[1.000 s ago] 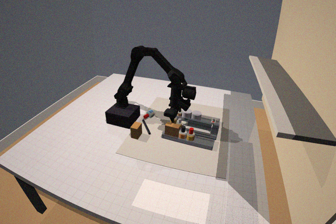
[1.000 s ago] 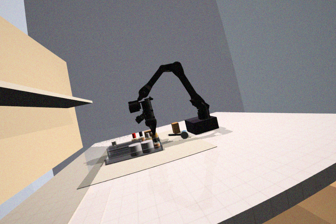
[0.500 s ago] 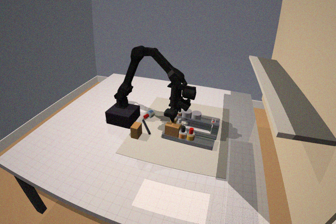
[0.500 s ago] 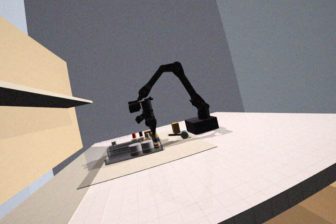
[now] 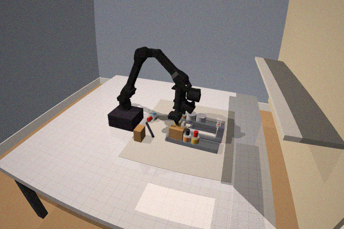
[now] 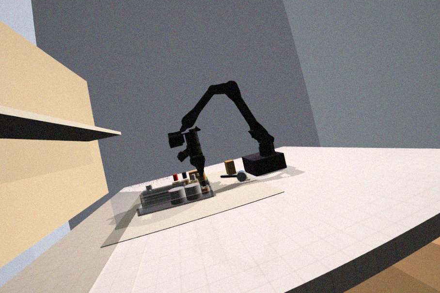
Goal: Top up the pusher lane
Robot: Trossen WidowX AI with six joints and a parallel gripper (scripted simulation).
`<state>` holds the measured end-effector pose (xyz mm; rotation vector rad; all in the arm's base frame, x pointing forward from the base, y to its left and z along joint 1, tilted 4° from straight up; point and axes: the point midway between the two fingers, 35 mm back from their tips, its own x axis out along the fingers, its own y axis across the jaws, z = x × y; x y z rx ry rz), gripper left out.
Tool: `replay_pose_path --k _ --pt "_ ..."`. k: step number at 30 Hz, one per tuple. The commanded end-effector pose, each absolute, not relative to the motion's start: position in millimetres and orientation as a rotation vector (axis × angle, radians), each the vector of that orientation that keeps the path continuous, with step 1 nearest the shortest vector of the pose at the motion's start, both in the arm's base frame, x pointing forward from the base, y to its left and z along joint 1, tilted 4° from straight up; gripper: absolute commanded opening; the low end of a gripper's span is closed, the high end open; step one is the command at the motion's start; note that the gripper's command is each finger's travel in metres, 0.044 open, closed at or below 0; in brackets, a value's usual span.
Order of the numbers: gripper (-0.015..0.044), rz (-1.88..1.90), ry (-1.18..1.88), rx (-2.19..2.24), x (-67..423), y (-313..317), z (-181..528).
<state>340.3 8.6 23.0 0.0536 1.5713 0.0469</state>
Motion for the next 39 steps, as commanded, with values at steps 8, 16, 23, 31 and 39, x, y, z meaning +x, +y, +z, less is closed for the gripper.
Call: replay_pose_path --k 8,16,23,31,39 --pt "0.0000 0.046 1.551 0.056 345.4 8.8 23.6" --pt "0.0000 0.046 1.551 0.056 345.9 8.8 23.6" --pt "0.0000 0.046 1.551 0.056 346.8 8.8 23.6" --pt "0.0000 0.046 1.551 0.056 347.8 8.8 23.6" --pt "0.0000 0.046 1.551 0.056 347.9 9.0 21.3"
